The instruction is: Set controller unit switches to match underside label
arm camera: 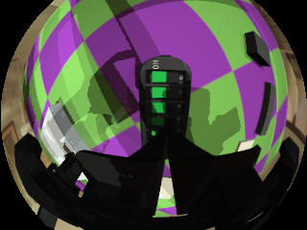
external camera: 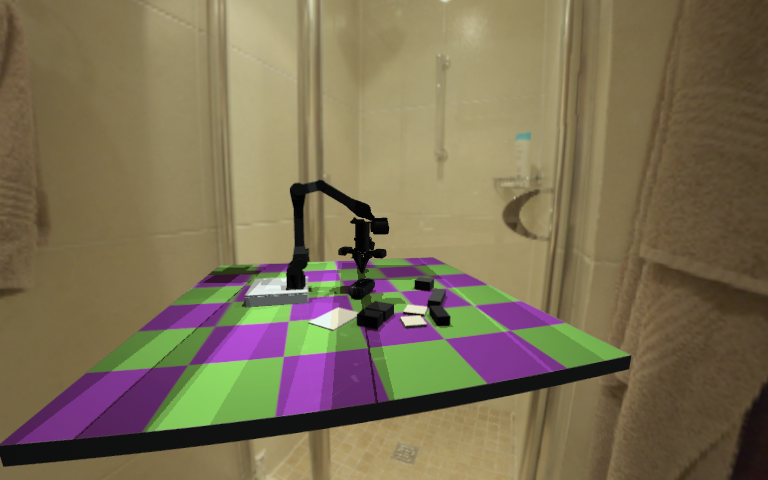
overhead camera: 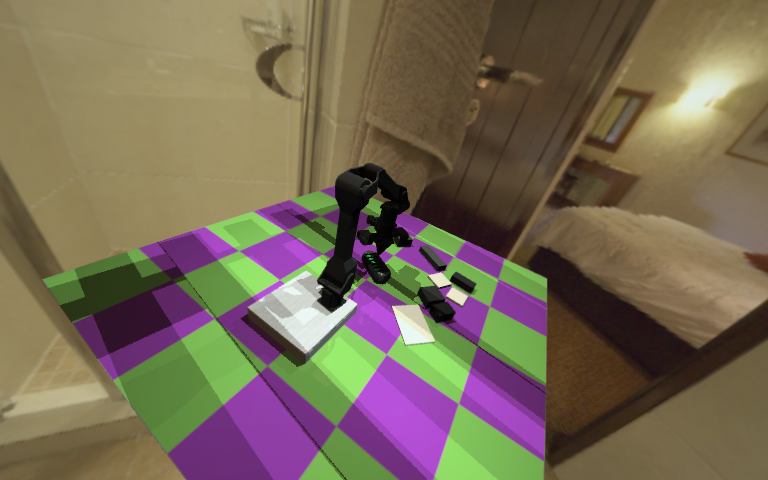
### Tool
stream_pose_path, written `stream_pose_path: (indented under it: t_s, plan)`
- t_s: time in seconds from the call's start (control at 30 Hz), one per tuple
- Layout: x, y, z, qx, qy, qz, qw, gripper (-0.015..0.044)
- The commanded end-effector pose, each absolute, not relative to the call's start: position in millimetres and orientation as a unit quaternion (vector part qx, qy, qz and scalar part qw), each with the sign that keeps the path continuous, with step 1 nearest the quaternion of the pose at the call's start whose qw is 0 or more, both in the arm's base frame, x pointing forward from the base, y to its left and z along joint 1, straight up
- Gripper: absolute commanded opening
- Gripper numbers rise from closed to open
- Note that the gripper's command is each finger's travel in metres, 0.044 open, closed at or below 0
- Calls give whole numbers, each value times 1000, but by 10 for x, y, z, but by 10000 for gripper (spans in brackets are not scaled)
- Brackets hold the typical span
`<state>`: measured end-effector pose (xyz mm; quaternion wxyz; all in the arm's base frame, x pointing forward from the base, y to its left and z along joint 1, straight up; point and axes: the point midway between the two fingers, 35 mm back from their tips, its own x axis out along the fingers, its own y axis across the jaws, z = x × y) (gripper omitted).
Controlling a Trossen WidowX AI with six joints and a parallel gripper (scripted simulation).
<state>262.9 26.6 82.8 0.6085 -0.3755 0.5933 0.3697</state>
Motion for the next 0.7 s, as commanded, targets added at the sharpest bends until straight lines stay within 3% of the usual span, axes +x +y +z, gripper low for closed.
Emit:
stream_pose_path:
  t_s: [0.0, 0.33, 0.67]
  plan:
    - [2619, 268, 826, -378, 592, 369, 609, 0]
    - [2177, 471, 520, -431, 549, 309, 646, 0]
    - [2174, 478, 467, -432, 548, 307, 647, 0]
